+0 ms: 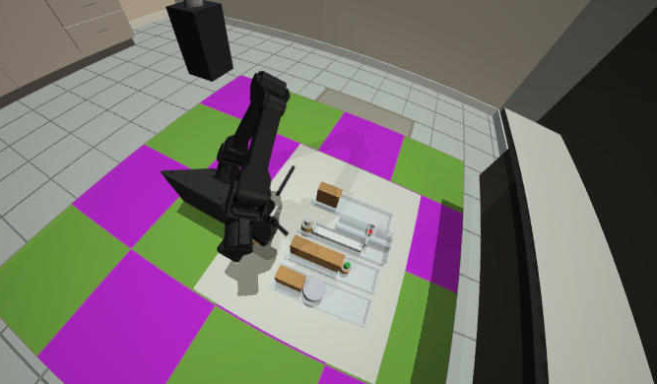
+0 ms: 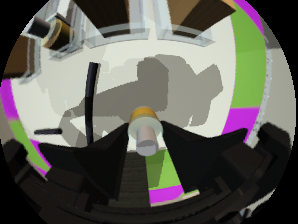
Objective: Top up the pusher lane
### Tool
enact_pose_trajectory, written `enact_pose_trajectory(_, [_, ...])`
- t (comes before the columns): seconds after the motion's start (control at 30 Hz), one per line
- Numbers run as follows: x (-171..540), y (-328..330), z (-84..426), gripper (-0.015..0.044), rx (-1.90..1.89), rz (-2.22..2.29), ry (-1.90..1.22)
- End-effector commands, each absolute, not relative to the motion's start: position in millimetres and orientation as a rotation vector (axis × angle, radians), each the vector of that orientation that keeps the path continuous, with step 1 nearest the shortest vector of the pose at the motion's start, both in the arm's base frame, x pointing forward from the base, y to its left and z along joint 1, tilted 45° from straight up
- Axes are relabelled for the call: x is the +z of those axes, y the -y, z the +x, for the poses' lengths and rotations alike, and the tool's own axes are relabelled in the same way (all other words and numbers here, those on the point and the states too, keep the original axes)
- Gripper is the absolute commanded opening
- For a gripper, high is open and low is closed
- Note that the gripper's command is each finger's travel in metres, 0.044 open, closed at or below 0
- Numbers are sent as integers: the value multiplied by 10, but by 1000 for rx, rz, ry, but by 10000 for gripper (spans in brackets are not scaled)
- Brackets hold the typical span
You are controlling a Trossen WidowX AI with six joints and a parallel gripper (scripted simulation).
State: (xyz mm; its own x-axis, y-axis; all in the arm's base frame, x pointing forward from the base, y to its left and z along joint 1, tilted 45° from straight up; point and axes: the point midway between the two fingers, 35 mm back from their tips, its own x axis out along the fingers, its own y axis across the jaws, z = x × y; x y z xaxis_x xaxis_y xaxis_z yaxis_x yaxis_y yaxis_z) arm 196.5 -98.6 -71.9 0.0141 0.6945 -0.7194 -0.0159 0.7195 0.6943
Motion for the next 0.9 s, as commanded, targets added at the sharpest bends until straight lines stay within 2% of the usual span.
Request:
enact_pose_trajectory(0.0, [-724, 970, 1957, 144, 605, 598, -1468])
enact_pose_trajectory(0.1, [-724, 970, 1957, 124, 605, 598, -1468])
enact_pose_trajectory(0.27, [-651, 1073, 1976, 0, 604, 598, -1469])
enact_pose_trajectory(0.87, [-6, 1734, 1959, 0, 602, 597, -1471])
